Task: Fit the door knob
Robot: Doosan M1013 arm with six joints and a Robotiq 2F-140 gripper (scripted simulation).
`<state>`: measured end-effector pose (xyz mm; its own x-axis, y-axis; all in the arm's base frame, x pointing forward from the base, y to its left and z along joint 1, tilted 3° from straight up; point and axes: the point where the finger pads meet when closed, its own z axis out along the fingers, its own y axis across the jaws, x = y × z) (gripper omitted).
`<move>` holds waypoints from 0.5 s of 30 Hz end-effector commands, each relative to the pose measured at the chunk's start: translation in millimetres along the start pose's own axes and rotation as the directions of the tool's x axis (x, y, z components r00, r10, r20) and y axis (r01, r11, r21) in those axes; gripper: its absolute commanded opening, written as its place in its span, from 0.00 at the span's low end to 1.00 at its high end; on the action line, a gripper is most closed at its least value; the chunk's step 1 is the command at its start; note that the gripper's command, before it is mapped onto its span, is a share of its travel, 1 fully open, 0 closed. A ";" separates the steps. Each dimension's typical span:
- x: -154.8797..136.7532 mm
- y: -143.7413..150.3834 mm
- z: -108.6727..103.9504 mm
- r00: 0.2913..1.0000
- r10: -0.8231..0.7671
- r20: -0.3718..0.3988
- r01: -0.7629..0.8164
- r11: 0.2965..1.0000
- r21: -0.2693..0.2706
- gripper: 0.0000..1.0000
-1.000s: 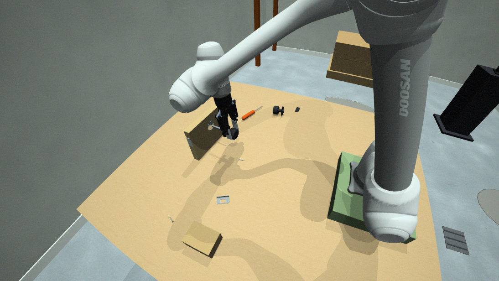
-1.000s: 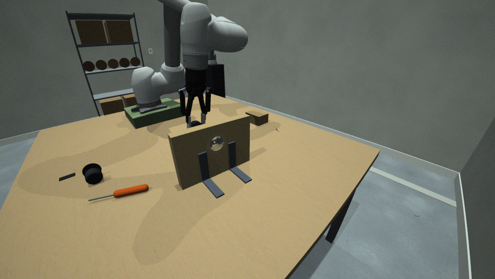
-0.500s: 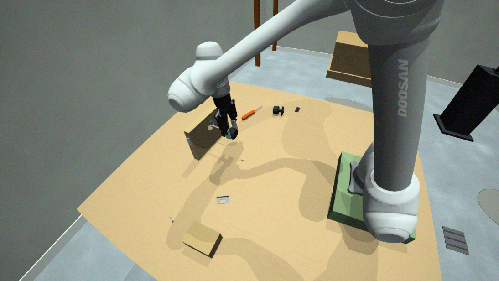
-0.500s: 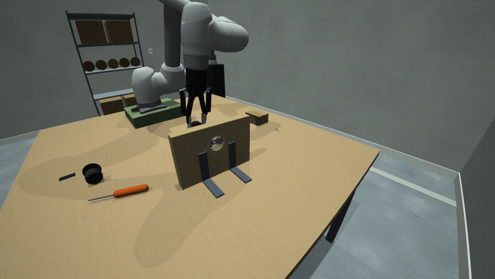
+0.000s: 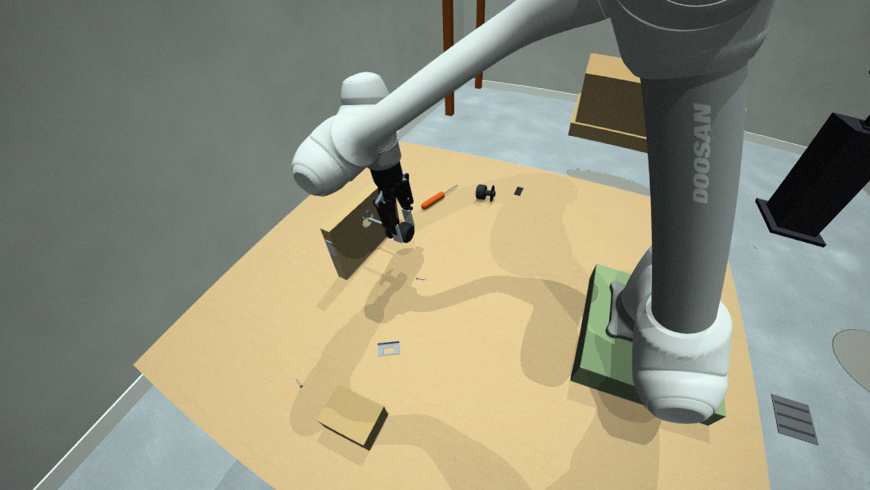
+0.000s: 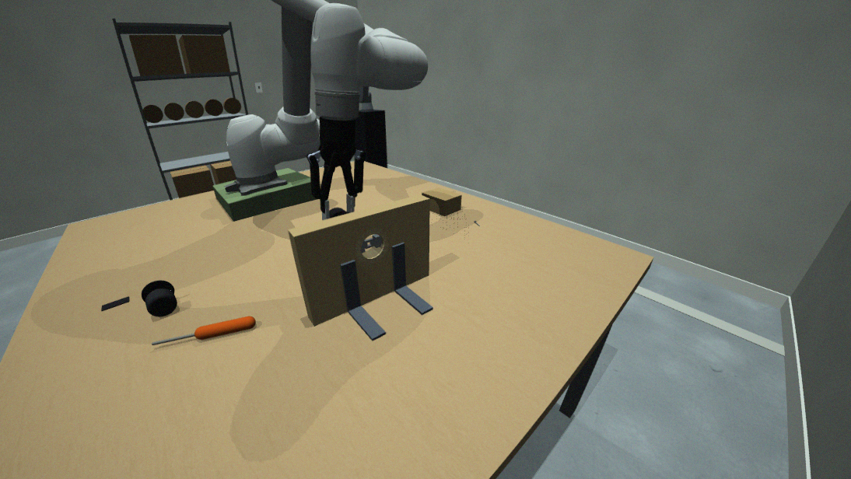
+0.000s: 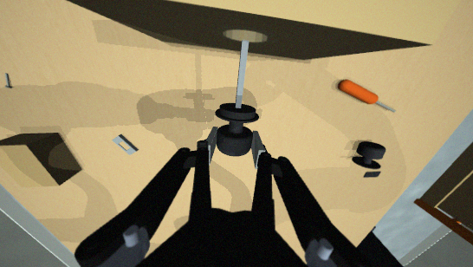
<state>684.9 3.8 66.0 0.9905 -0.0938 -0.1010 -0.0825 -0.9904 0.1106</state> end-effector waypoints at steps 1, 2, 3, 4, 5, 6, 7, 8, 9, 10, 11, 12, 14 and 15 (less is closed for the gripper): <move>1.1 0.0 -0.2 1.000 0.000 0.000 0.000 1.000 0.000 0.42; 1.7 0.0 -0.3 1.000 0.000 0.000 0.000 1.000 0.000 0.42; 2.3 0.0 -0.3 1.000 0.000 0.000 0.000 1.000 0.000 0.42; 2.8 0.0 -0.4 1.000 0.000 0.000 0.000 1.000 0.000 0.42; 3.3 0.0 -0.4 1.000 0.000 0.000 0.000 1.000 0.000 0.42; 3.6 0.0 -0.4 1.000 0.000 0.000 0.000 1.000 0.000 0.42; 3.6 0.0 -0.4 1.000 0.000 0.000 0.000 1.000 0.000 0.42; 3.6 0.0 -0.4 1.000 0.000 0.000 0.000 1.000 0.000 0.42; 3.8 0.0 -0.4 1.000 0.000 0.000 0.000 1.000 0.000 0.42; 3.9 0.0 -0.4 1.000 0.000 0.000 0.000 1.000 0.000 0.42; 3.9 0.0 -0.4 1.000 0.000 0.000 0.000 1.000 0.000 0.42; 3.9 0.0 -0.4 1.000 0.000 0.000 0.000 1.000 0.000 0.42; 3.9 0.0 -0.4 1.000 0.000 0.000 0.000 1.000 0.000 0.42; 3.9 0.0 -0.4 1.000 0.000 0.000 0.000 1.000 0.000 0.42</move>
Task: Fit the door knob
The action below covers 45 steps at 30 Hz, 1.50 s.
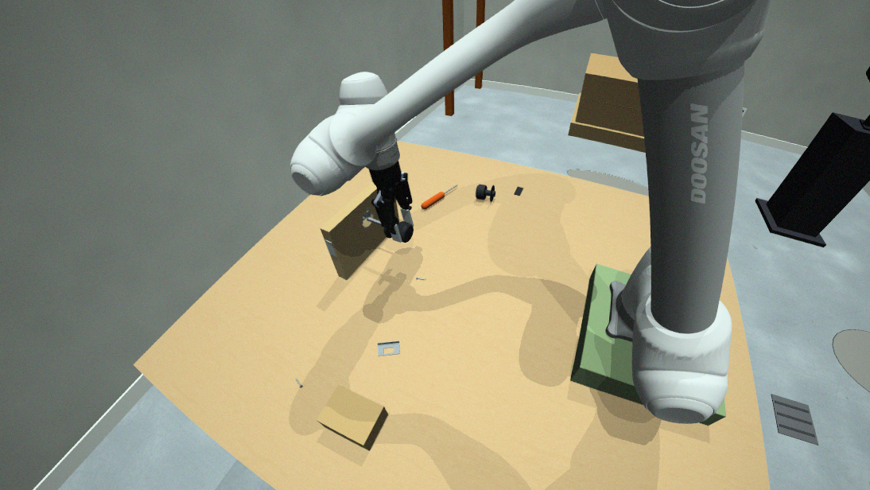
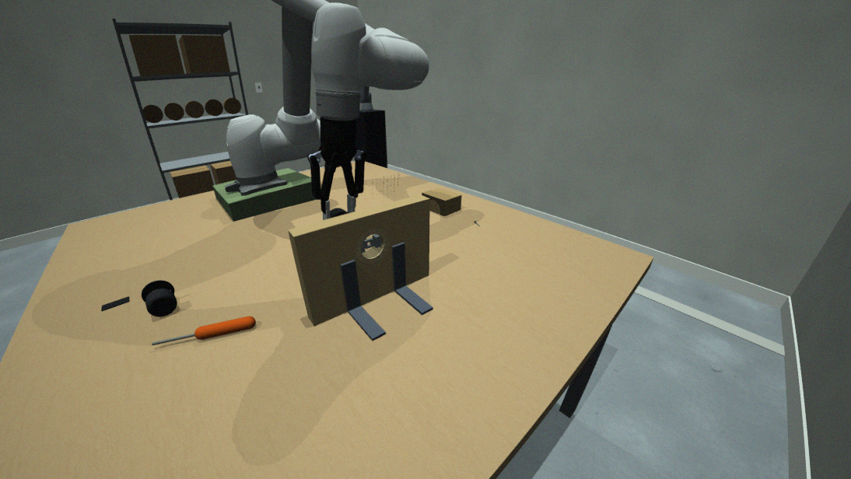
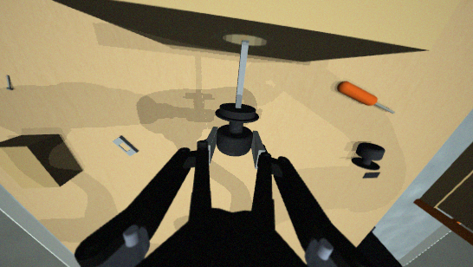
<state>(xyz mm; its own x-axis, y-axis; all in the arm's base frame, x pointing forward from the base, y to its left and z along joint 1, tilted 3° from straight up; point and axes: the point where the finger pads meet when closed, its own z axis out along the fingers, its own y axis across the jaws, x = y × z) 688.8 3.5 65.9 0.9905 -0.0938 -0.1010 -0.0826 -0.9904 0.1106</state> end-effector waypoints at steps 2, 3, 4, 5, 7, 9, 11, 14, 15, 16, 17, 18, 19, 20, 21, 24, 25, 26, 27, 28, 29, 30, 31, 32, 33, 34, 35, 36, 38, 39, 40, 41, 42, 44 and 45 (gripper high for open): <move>0.0 0.0 -0.1 1.000 0.000 0.000 0.000 1.000 0.000 0.42; 0.0 0.0 -0.1 1.000 0.000 0.000 0.000 1.000 0.000 0.42; 0.0 0.0 -0.1 1.000 0.000 0.000 0.000 1.000 0.000 0.42; 0.0 0.0 -0.1 1.000 0.000 0.000 0.000 1.000 0.000 0.42; 0.3 0.0 -0.2 1.000 0.000 0.000 0.000 1.000 0.000 0.42; 0.6 0.0 -0.2 1.000 0.000 0.000 0.000 1.000 0.000 0.42; 1.0 0.0 -0.2 1.000 0.000 0.000 0.000 1.000 0.000 0.42; 2.8 0.0 -0.3 1.000 0.000 0.000 0.000 1.000 0.000 0.42; 3.4 0.0 -0.4 1.000 0.000 0.000 0.000 1.000 0.000 0.42; 3.9 0.0 -0.4 1.000 0.000 0.000 0.000 1.000 0.000 0.42; 4.3 0.0 -0.4 1.000 0.000 0.000 0.000 1.000 0.000 0.42; 4.7 0.0 -0.5 1.000 0.000 0.000 0.000 1.000 0.000 0.42; 4.9 0.0 -0.5 1.000 0.000 0.000 0.000 1.000 0.000 0.42; 4.9 0.0 -0.5 1.000 0.000 0.000 0.000 1.000 0.000 0.42; 5.0 0.0 -0.5 1.000 0.000 0.000 0.000 1.000 0.000 0.42; 5.0 0.0 -0.5 1.000 0.000 0.000 0.000 1.000 0.000 0.42; 5.0 0.0 -0.5 1.000 0.000 0.000 0.000 1.000 0.000 0.42; 5.0 0.0 -0.5 1.000 0.000 0.000 0.000 1.000 0.000 0.42; 5.0 0.0 -0.5 1.000 0.000 0.000 0.000 1.000 0.000 0.42; 5.0 0.0 -0.5 1.000 0.000 0.000 0.000 1.000 0.000 0.42; 5.0 0.0 -0.5 1.000 0.000 0.000 0.000 1.000 0.000 0.42; 5.0 0.0 -0.5 1.000 0.000 0.000 0.000 1.000 0.000 0.42; 5.0 0.0 -0.5 1.000 0.000 0.000 0.000 1.000 0.000 0.42; 5.0 0.0 -0.5 1.000 0.000 0.000 0.000 1.000 0.000 0.42; 5.1 0.0 -0.5 1.000 0.000 0.000 0.000 1.000 0.000 0.42; 5.2 0.0 -0.5 1.000 0.000 0.000 0.000 1.000 0.000 0.42; 5.6 0.0 -0.5 1.000 0.000 0.000 0.000 1.000 0.000 0.42; 6.0 0.0 -0.6 1.000 0.000 0.000 0.000 1.000 0.000 0.42; 7.1 0.0 -0.6 1.000 0.000 0.000 0.000 1.000 0.000 0.42; 7.8 0.0 -0.7 1.000 0.000 0.000 0.000 1.000 0.000 0.42; 8.4 0.0 -0.7 1.000 0.000 0.000 0.000 1.000 0.000 0.42; 8.9 0.0 -0.8 1.000 0.000 0.000 0.000 1.000 0.000 0.42; 9.3 0.0 -0.8 1.000 0.000 0.000 0.000 1.000 0.000 0.42; 9.3 0.0 -0.8 1.000 0.000 0.000 0.000 1.000 0.000 0.42; 9.6 0.0 -0.8 1.000 0.000 0.000 0.000 1.000 0.000 0.42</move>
